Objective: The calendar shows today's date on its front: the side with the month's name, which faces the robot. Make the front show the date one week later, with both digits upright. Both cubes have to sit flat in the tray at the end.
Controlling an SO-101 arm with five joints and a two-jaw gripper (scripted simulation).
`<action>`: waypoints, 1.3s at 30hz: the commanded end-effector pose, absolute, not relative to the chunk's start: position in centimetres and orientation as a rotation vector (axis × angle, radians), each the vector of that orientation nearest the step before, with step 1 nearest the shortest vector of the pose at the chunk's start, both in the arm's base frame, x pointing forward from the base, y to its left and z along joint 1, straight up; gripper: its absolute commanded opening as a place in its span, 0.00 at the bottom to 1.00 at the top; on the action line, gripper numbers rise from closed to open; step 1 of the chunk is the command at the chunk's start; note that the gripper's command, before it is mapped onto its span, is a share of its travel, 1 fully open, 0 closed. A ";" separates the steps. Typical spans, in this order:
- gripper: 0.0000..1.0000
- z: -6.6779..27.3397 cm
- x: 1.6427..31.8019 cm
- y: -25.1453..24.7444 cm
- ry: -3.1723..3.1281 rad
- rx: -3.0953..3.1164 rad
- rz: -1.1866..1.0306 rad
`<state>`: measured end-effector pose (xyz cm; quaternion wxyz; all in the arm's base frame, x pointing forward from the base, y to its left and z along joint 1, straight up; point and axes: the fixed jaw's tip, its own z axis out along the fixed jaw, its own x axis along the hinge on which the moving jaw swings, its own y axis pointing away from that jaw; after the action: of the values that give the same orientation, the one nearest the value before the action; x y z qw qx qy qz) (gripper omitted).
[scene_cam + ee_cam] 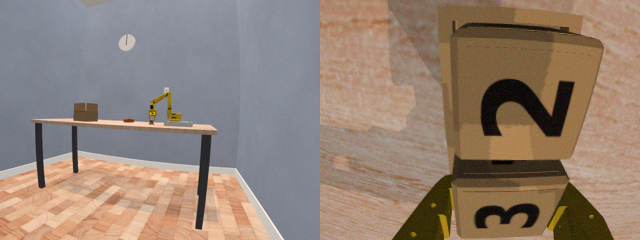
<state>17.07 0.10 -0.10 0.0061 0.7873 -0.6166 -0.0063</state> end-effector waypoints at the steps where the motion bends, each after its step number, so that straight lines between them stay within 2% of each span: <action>1: 0.00 0.2 17.2 0.3 -1.937 2.465 -0.013; 39: 0.00 0.8 17.4 0.3 -1.937 2.465 -0.013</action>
<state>17.16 0.10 0.46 0.0090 0.7872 -0.6166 -0.0099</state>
